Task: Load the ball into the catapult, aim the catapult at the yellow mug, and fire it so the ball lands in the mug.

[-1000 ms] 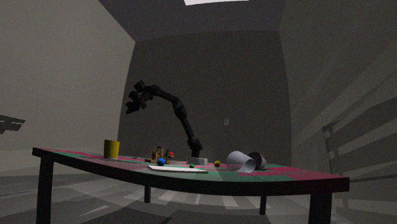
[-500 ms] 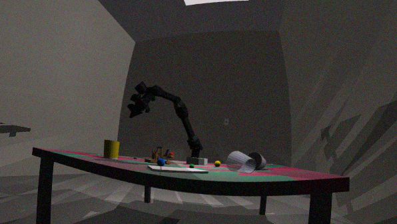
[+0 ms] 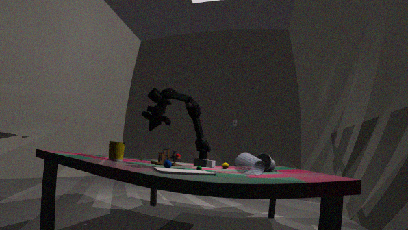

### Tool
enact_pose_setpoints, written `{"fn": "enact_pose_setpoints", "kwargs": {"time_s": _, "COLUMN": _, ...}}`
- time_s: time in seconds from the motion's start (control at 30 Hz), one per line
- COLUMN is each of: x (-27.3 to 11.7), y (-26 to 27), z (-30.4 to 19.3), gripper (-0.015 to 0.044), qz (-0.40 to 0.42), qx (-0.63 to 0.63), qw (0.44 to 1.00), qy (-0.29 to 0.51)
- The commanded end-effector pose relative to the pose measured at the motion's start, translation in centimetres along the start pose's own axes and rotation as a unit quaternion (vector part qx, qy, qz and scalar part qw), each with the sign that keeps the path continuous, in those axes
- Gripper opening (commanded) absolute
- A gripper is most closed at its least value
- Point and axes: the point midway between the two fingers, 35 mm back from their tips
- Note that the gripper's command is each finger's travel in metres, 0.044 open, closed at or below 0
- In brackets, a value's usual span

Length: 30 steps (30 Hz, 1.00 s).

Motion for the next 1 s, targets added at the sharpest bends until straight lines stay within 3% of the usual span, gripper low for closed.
{"fn": "enact_pose_setpoints", "kwargs": {"time_s": 0.0, "x": 0.2, "y": 1.9, "z": -1.6, "gripper": 0.0, "qz": -0.002, "qx": -0.046, "qw": 0.998, "qy": 0.037}}
{"fn": "enact_pose_setpoints", "kwargs": {"time_s": 0.5, "x": 0.7, "y": 8.4, "z": -8.3, "gripper": 0.0, "qz": -0.004, "qx": -0.234, "qw": 0.956, "qy": 0.175}}
{"fn": "enact_pose_setpoints", "kwargs": {"time_s": 0.97, "x": -0.2, "y": 11.7, "z": -15.4, "gripper": 0.0, "qz": -0.01, "qx": -0.413, "qw": 0.862, "qy": 0.293}}
Point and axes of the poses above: the point midway between the two fingers, 35 mm back from their tips, its own x axis out along the fingers, its own y axis across the jaws, z = x × y, and after that the axes turned 3 degrees about -x, right-handed
